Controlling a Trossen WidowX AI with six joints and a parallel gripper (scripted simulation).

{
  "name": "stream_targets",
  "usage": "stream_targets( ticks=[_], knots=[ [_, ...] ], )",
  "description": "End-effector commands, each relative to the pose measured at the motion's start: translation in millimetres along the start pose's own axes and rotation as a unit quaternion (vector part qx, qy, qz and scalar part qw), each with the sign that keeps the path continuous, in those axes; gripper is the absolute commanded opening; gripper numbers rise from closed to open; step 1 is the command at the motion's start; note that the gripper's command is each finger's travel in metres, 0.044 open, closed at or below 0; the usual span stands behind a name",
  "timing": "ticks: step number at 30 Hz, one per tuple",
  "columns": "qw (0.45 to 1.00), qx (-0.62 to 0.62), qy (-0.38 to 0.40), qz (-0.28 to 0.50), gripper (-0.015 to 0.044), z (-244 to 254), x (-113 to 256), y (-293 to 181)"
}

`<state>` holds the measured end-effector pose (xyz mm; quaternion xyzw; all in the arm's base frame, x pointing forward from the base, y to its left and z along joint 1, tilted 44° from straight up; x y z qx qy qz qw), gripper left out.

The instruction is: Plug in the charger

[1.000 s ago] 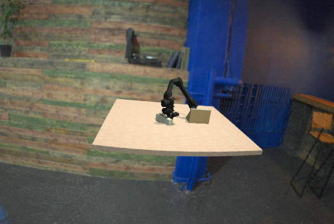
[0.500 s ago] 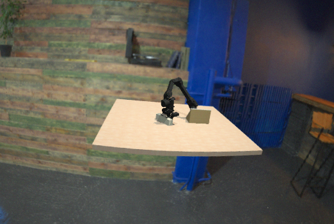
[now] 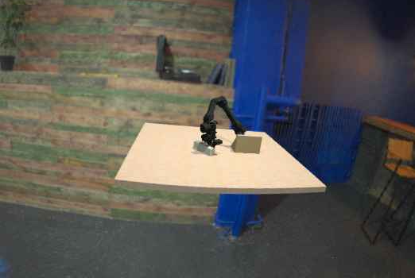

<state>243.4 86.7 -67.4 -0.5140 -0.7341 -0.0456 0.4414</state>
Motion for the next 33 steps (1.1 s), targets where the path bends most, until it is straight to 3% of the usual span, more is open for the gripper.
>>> stream_targets(
  ticks=[1,21,33],
  knots=[
    [1.000,-0.006,0.003,-0.011,0.0000,0.8,2.7,4.7],
    [1.000,0.000,0.000,0.000,0.0000,-0.1,0.1,0.0],
    [1.000,0.000,0.000,0.000,0.0315,-0.1,0.1,0.0]
  ],
)
Point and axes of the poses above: the point midway between the two fingers, 35 mm back from their tips, its own x axis back along the fingers, its own z axis across the jaws, y = z × x, the point moved 1 cm from there along x, back along the fingers, and after that the axes turned 3 degrees about -x, right-handed, at the moved point
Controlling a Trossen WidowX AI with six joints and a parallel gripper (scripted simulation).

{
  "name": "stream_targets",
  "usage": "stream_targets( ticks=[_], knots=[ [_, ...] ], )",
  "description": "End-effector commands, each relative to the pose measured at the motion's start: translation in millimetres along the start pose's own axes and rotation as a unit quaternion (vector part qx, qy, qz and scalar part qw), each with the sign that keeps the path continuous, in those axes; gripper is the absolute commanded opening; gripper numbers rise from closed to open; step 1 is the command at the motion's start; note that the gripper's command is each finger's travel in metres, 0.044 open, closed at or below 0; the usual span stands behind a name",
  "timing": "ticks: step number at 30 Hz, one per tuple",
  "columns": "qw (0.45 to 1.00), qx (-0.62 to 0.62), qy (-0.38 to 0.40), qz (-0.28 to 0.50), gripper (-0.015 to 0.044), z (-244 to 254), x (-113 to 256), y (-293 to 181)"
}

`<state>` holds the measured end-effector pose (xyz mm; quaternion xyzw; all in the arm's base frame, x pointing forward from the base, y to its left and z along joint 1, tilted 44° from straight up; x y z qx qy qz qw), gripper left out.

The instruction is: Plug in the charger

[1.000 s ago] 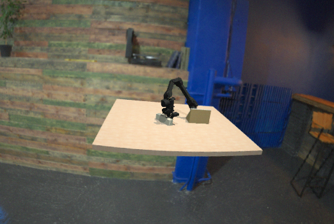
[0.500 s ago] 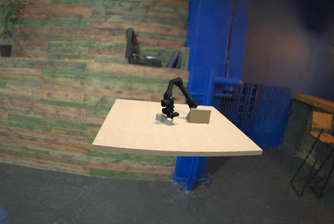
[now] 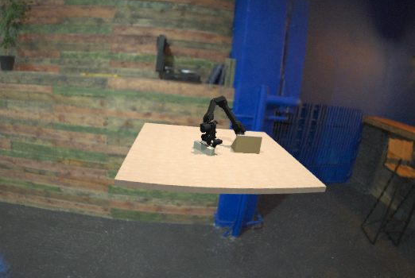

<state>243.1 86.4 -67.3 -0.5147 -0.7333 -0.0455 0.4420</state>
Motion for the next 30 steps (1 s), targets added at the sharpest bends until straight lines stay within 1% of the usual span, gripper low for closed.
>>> stream_targets(
  ticks=[1,5,30],
  knots=[
    [1.000,0.000,0.000,-0.001,0.0341,-0.1,0.2,0.4],
    [1.000,-0.001,0.000,-0.001,0.0440,-0.1,0.2,0.4],
    [1.000,-0.003,0.001,-0.007,0.0440,-0.3,-0.5,-6.9]
  ],
)
Point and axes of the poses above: the point midway between the two fingers, 35 mm back from their tips, its own x axis back along the fingers, its own z axis across the jaws, y = z × x, the point moved 1 cm from there along x, back along the fingers, and after that the axes turned 3 degrees about -x, right-handed, at the moved point
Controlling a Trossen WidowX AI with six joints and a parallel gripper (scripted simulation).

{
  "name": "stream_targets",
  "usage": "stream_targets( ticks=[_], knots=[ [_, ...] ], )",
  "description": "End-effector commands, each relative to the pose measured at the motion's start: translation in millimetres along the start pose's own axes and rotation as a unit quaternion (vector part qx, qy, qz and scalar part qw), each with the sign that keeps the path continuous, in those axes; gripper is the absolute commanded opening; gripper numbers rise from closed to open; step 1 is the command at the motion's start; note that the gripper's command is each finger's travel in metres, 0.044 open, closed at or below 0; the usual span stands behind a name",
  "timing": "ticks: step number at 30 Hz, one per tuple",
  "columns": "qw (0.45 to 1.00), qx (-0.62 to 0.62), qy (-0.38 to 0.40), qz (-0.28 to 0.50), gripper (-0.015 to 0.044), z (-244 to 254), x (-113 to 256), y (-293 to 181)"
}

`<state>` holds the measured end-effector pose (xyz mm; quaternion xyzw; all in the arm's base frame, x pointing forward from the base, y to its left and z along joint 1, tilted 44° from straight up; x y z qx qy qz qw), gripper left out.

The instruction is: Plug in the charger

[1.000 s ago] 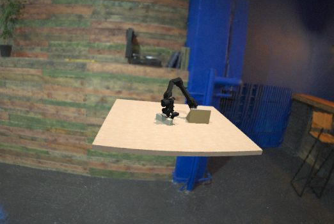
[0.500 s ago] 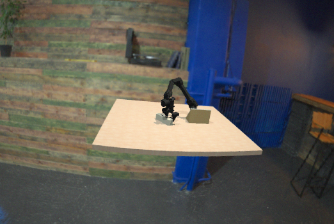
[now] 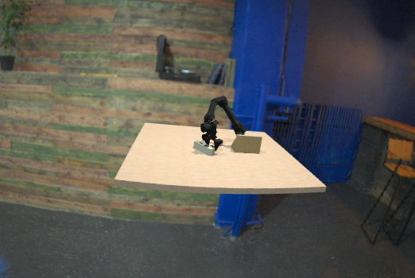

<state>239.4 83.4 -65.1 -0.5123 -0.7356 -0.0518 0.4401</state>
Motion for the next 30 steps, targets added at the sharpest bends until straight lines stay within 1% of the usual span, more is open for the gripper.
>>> stream_targets(
  ticks=[1,19,30],
  knots=[
    [1.000,0.001,0.000,-0.002,0.0440,0.3,-0.3,-2.1],
    [1.000,-0.001,0.001,-0.005,0.0440,0.1,-0.8,-8.0],
    [1.000,-0.001,0.001,-0.005,0.0440,-0.9,-1.2,-20.1]
  ],
)
Point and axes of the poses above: the point midway between the two fingers, 35 mm back from their tips, its own x axis back along the fingers, its own z axis across the jaws, y = z × x, the point moved 1 cm from there along x, back along the fingers, and after that the axes turned 3 degrees about -x, right-handed, at the moved point
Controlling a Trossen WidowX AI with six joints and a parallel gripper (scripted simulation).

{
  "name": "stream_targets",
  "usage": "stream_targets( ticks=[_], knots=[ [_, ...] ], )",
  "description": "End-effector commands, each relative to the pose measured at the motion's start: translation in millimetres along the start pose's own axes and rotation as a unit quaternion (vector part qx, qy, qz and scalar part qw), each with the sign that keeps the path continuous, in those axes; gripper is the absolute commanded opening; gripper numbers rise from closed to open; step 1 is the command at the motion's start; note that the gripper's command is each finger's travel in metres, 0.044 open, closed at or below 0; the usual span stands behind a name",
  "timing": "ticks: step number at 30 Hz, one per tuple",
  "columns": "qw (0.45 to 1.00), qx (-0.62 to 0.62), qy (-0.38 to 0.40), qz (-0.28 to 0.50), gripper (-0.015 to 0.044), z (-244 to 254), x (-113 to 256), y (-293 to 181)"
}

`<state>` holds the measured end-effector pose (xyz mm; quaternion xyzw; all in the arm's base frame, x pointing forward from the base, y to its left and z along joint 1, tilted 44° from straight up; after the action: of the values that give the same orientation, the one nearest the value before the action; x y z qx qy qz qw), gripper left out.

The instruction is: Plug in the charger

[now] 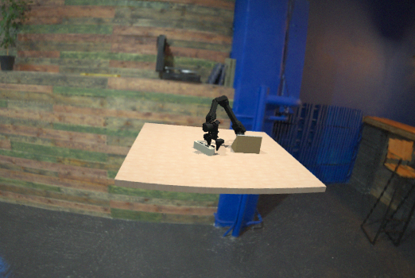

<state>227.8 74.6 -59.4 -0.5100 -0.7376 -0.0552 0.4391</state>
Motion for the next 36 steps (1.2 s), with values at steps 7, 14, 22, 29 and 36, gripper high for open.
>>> stream_targets(
  ticks=[7,14,22,29,36],
  knots=[
    [1.000,0.001,0.001,-0.001,0.0440,-0.4,-0.4,-12.8],
    [1.000,0.001,0.001,0.000,0.0440,-0.9,-0.9,-21.2],
    [1.000,0.001,0.001,0.000,0.0440,-1.4,-1.8,-30.8],
    [1.000,0.002,0.001,0.000,0.0440,-1.8,-2.7,-39.2],
    [1.000,0.002,0.001,0.000,0.0440,-2.0,-3.7,-47.7]
  ],
)
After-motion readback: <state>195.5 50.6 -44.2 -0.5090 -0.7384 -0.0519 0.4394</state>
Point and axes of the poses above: the point midway between the two fingers, 35 mm back from their tips, its own x axis back along the fingers, its own z axis across the jaws, y = z × x, the point moved 1 cm from there along x, back along the fingers, and after that the axes turned 3 degrees about -x, right-handed, at the moved point
